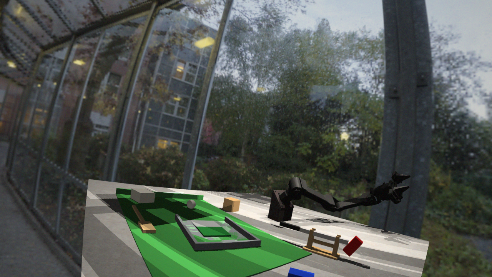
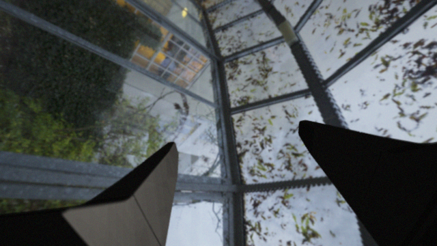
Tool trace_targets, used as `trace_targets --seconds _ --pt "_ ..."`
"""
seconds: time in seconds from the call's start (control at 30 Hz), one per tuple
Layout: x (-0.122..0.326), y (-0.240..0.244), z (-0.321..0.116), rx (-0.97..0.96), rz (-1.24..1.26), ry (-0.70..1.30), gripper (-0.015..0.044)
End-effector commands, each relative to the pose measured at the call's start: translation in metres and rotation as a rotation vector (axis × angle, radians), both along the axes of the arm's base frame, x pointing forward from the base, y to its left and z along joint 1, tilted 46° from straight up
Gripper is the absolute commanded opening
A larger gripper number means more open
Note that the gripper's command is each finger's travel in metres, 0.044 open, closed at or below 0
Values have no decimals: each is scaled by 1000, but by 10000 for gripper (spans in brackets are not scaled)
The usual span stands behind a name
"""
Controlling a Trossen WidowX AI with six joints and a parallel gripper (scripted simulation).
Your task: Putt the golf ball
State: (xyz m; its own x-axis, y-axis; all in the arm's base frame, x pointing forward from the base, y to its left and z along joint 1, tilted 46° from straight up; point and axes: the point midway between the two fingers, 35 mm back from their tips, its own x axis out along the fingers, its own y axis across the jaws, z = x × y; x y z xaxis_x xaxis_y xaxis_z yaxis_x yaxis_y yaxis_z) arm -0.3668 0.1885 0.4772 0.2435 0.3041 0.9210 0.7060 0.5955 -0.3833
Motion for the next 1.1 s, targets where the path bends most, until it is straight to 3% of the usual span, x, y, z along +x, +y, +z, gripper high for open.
trace_targets --seconds 0.0,0.17,0.57,0.83,1.07 --pt "2 -1 2 0 -2 7 426" --pt "66 -26 44 -5 -44 178 440" --pt "220 -78 93 -44 -78 562 440" --pt "337 -103 88 -131 -77 835 440" --pt "432 -111 53 -239 -7 1086 440"
